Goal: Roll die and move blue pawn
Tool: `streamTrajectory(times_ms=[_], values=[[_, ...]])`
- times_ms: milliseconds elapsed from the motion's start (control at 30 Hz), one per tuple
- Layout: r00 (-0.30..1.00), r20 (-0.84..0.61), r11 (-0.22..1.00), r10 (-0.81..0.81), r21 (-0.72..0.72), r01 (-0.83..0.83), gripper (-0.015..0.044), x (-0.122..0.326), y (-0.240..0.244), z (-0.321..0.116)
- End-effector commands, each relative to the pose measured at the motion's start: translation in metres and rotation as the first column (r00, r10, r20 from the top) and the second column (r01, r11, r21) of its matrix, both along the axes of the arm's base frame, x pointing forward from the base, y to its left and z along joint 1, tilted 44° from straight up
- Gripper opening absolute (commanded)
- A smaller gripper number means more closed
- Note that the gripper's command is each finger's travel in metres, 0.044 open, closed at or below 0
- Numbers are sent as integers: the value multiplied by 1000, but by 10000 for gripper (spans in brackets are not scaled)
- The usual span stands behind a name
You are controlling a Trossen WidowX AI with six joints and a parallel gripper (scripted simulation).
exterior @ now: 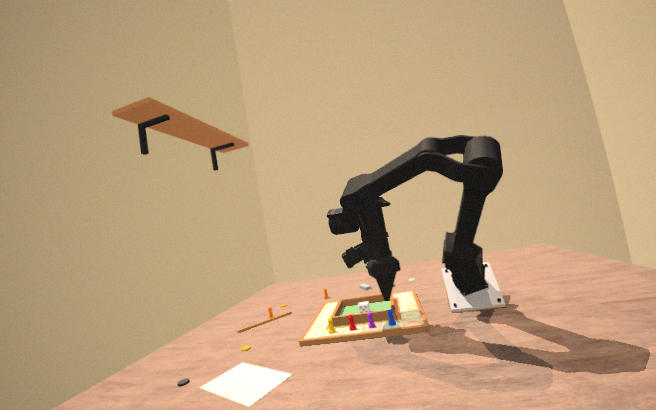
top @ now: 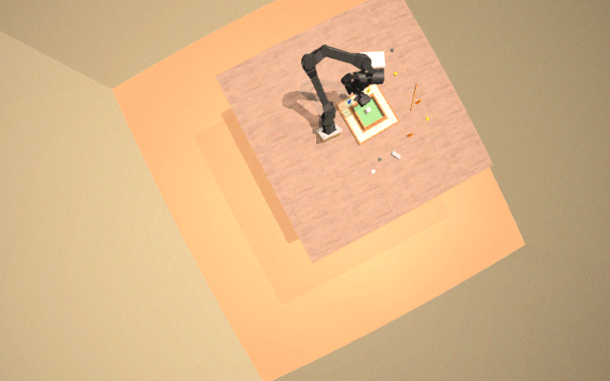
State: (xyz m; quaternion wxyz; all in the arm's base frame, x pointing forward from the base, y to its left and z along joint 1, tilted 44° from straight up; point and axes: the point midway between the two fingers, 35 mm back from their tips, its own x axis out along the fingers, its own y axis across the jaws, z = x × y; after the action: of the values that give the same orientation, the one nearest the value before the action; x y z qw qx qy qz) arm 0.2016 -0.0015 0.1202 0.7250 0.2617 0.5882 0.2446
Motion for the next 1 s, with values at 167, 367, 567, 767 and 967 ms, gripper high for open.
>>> streamTrajectory(times_ms=[167,367,567,767,967], values=[[1000,1,1000,5,4,-5,200,0,11,-10],[1000,1,1000,5,2,-5,200,2,17,-17],[1000,1,1000,5,3,-5,200,4,23,-24],[1000,2,1000,5,4,-5,200,6,30,-31],[1000,2,1000,5,6,-5,200,6,36,-36]])
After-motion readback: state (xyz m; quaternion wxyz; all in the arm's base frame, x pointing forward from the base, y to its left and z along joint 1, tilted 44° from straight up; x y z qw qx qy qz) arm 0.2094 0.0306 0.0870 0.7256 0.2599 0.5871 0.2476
